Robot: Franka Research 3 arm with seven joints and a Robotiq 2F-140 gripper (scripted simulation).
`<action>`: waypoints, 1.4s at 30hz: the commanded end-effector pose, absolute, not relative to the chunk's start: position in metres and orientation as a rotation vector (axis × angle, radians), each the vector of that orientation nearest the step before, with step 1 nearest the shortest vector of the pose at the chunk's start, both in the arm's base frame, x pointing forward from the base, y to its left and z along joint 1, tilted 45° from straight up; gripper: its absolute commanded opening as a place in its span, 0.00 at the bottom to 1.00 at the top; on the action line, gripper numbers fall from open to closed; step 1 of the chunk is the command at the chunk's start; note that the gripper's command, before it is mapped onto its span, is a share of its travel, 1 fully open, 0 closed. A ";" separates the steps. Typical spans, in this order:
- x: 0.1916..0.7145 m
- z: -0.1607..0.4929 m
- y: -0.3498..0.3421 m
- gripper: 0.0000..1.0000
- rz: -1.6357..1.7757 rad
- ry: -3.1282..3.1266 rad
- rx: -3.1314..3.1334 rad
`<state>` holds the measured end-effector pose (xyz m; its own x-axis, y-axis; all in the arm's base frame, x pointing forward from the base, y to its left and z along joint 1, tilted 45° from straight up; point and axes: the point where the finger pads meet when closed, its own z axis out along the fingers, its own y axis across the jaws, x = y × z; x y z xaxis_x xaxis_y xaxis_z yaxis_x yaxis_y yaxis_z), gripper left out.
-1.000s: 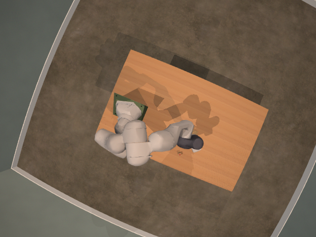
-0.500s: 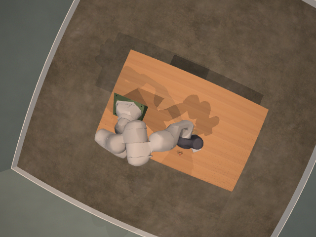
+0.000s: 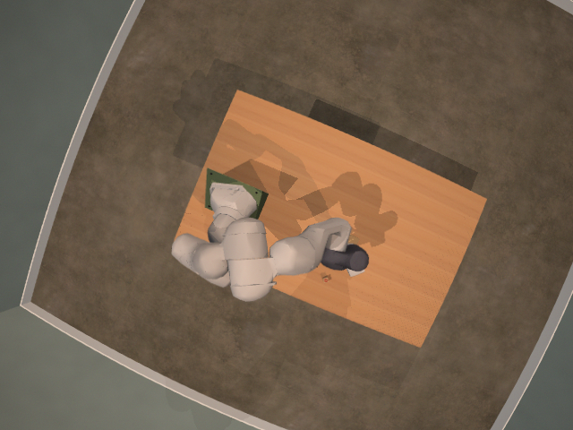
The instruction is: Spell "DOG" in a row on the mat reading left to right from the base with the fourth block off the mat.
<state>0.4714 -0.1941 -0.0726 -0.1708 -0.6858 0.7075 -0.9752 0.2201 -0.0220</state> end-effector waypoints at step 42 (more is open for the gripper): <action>0.472 -0.073 -0.194 0.25 0.658 -1.920 1.537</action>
<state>0.4714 -0.1941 -0.0727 -0.1707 -0.6858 0.7075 -0.9752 0.2200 -0.0221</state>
